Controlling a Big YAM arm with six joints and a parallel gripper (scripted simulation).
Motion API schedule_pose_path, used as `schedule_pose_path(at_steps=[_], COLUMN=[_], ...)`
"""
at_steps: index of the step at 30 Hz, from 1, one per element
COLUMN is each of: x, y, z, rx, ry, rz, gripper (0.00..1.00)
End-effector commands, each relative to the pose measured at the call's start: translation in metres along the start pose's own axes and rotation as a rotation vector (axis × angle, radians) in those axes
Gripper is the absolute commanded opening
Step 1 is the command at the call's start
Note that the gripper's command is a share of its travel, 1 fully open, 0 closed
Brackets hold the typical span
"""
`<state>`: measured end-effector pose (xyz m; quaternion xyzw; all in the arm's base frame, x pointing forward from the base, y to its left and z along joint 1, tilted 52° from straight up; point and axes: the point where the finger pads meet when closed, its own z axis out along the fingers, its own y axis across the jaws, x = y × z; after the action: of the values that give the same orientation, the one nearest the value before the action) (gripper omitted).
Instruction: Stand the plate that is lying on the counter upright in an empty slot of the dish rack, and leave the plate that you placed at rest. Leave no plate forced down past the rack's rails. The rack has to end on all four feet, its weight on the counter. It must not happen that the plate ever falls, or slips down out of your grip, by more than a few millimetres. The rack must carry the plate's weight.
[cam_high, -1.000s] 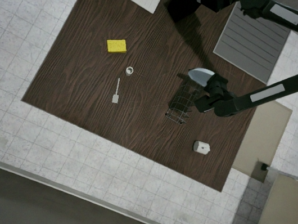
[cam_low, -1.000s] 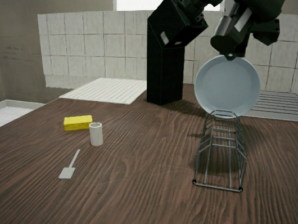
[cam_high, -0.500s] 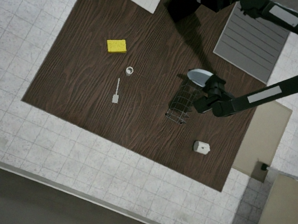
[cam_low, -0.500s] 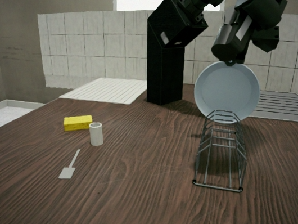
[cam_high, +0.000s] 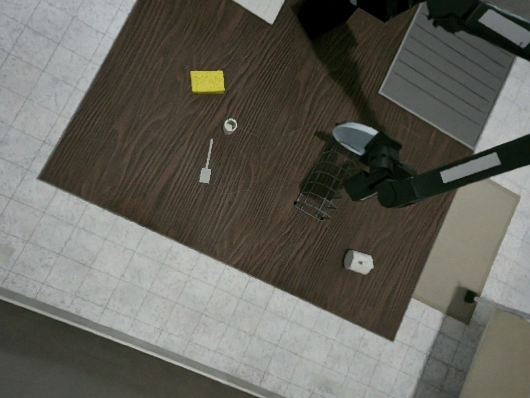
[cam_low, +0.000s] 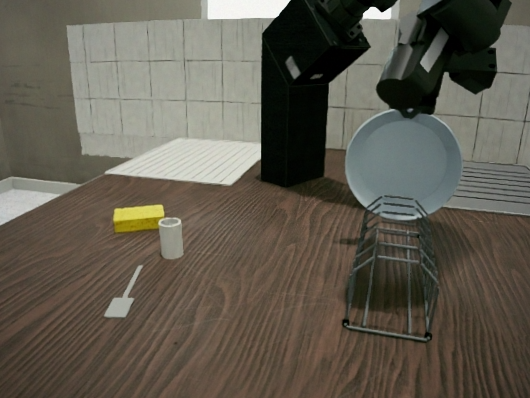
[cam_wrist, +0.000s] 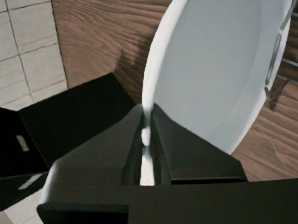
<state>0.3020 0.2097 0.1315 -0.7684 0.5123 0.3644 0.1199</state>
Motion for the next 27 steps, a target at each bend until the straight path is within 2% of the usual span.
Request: schedule_pose_path(at_steps=[1,8,9,14,18,21,25,26,27], x=[-0.005,-0.005,-0.008,-0.003,-0.006,-0.002,-0.007,-0.006,-0.006], y=[0.000,-0.003,0.000,-0.007,-0.012,-0.017,-0.014,-0.012,-0.017], z=[-0.003,0.001,-0.005,0.008,0.007,0.014,0.014,0.006,0.010], rx=[0.002,0.000,0.005,-0.012,0.006,-0.005,-0.001,0.009,0.011], ry=[0.003,0.005,0.003,0.002,0.004,0.003,0.003,-0.001,0.002], rz=[-0.007,-0.009,-0.004,0.002,-0.012,-0.002,-0.009,0.007,-0.005], gripper=[0.00,0.00,0.00,0.00,0.00,0.00,0.00,0.00,0.00])
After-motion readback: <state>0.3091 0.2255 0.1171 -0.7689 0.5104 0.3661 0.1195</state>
